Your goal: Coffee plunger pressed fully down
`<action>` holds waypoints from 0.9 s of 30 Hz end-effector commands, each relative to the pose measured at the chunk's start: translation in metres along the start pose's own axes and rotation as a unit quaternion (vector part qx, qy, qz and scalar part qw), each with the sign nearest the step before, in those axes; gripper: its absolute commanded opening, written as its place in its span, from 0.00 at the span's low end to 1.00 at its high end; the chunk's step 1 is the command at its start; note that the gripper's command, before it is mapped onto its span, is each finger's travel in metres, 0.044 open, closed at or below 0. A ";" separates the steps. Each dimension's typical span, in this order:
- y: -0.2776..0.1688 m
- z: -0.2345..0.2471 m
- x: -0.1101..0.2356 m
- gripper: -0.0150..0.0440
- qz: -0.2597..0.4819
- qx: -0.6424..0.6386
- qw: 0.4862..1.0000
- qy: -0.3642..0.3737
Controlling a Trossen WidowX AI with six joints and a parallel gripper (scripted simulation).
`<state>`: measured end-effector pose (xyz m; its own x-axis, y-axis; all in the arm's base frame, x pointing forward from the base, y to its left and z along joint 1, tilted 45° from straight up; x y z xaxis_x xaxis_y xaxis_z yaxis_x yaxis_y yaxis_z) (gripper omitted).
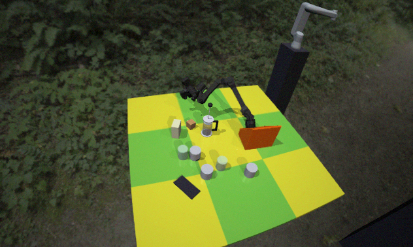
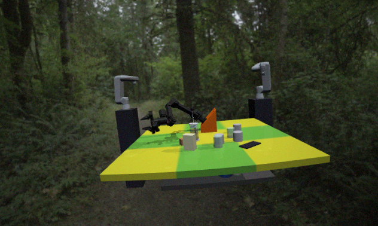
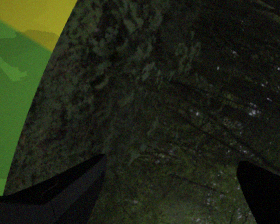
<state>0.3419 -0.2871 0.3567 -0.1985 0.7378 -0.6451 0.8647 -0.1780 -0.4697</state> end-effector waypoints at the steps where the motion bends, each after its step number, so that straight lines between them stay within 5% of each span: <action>1: 0.001 -0.001 0.001 0.98 -0.003 -0.003 1.000 0.001; 6: 0.030 -0.022 0.019 1.00 -0.080 -0.101 0.991 0.033; 14: 0.086 -0.081 0.099 1.00 -0.241 -0.307 0.905 0.168; 27: 0.097 -0.129 0.218 1.00 -0.310 -0.430 0.771 0.354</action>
<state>0.4494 -0.1136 0.2692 -0.6414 0.7668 0.0264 0.7668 0.6395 0.0557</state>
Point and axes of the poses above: the point midway between the two fingers, 35 mm back from their tips, its own x axis back along the fingers, its own z axis across the jaws, y = z × x, the point moved 5 cm from there along x, back along the fingers
